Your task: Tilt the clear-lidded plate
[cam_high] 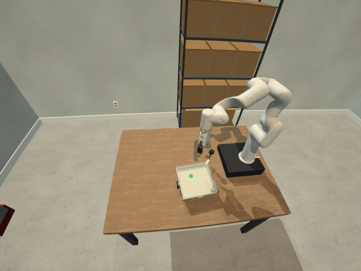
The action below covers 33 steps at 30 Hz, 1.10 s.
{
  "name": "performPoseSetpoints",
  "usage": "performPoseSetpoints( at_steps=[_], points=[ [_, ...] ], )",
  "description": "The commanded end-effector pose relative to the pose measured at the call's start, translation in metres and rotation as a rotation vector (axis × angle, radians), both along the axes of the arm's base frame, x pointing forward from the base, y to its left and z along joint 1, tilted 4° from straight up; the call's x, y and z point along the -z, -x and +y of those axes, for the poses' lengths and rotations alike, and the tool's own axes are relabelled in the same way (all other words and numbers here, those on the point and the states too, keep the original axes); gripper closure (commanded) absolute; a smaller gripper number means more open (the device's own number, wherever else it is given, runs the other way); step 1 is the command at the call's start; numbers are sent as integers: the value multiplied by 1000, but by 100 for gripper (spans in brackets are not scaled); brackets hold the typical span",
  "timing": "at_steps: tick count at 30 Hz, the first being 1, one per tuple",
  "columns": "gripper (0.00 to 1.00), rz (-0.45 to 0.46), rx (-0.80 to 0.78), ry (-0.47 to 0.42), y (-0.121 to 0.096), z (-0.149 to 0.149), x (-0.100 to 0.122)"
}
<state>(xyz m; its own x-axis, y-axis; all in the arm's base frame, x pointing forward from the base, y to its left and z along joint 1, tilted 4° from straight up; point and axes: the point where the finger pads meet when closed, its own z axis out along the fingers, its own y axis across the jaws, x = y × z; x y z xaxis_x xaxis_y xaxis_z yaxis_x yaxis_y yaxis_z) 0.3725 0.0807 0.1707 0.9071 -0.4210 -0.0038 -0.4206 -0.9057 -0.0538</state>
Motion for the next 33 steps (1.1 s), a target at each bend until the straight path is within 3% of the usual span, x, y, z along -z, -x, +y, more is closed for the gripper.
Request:
performPoseSetpoints(
  at_steps=[1,5,11,12,33],
  points=[
    [0,-3,29,53,34,-14,5],
    [0,-7,56,103,65,-27,14],
    [0,-9,67,122,77,-32,19],
    [39,-9,67,122,77,-32,19],
    [39,-9,67,122,77,-32,19]
  ],
)
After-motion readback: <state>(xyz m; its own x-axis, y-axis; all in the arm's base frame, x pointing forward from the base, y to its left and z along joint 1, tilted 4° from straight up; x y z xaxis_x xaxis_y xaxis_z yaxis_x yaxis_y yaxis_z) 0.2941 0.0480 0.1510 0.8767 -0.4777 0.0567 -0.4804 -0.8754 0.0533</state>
